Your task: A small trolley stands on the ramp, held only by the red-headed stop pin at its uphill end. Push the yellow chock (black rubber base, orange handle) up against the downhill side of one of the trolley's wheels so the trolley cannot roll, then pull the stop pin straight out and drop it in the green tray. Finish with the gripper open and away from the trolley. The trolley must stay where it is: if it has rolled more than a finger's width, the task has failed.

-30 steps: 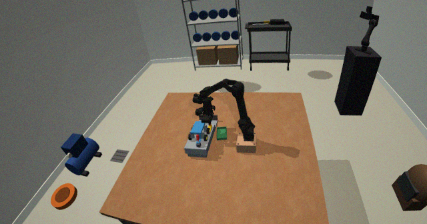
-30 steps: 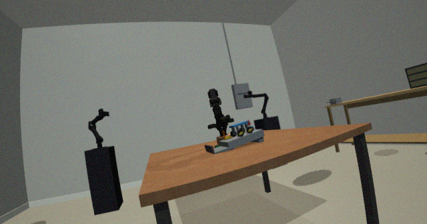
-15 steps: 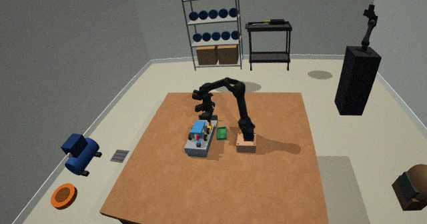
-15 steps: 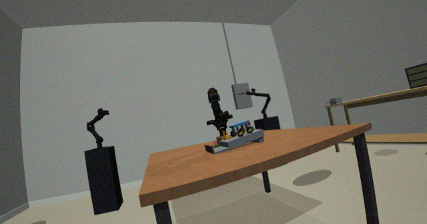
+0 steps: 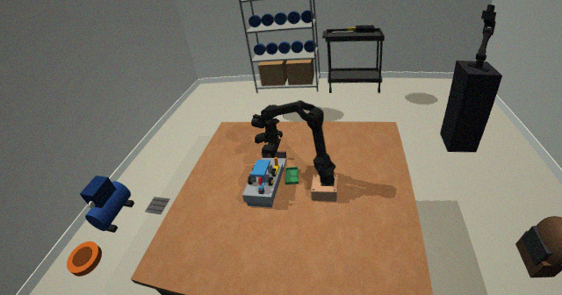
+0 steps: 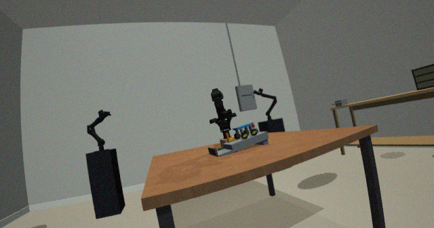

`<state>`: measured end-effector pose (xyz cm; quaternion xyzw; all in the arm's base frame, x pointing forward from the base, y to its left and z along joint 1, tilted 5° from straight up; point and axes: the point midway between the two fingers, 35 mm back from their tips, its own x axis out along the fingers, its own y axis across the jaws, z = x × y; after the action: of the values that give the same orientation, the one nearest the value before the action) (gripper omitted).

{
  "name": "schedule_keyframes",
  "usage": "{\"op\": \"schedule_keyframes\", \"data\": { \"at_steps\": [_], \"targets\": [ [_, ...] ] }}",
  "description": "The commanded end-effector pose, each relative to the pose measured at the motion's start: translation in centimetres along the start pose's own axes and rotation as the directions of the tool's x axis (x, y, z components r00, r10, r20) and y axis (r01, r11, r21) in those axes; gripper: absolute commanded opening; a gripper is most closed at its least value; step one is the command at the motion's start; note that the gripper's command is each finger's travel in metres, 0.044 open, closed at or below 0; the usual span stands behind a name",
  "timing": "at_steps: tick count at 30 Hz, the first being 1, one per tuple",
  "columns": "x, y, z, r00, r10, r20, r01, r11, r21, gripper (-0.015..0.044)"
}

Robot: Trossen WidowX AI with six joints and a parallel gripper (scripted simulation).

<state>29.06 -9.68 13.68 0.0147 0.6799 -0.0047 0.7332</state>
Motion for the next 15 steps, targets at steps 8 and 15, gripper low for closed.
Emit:
{"op": "schedule_keyframes", "data": {
  "at_steps": [8,15],
  "targets": [
    [-1.5,3.4,1.8,0.997,0.034,0.065,-0.049,0.966,0.254,0.019],
    [-1.7,6.5,2.5,0.996,0.074,0.059,-0.093,0.864,0.495,0.019]
  ]
}}
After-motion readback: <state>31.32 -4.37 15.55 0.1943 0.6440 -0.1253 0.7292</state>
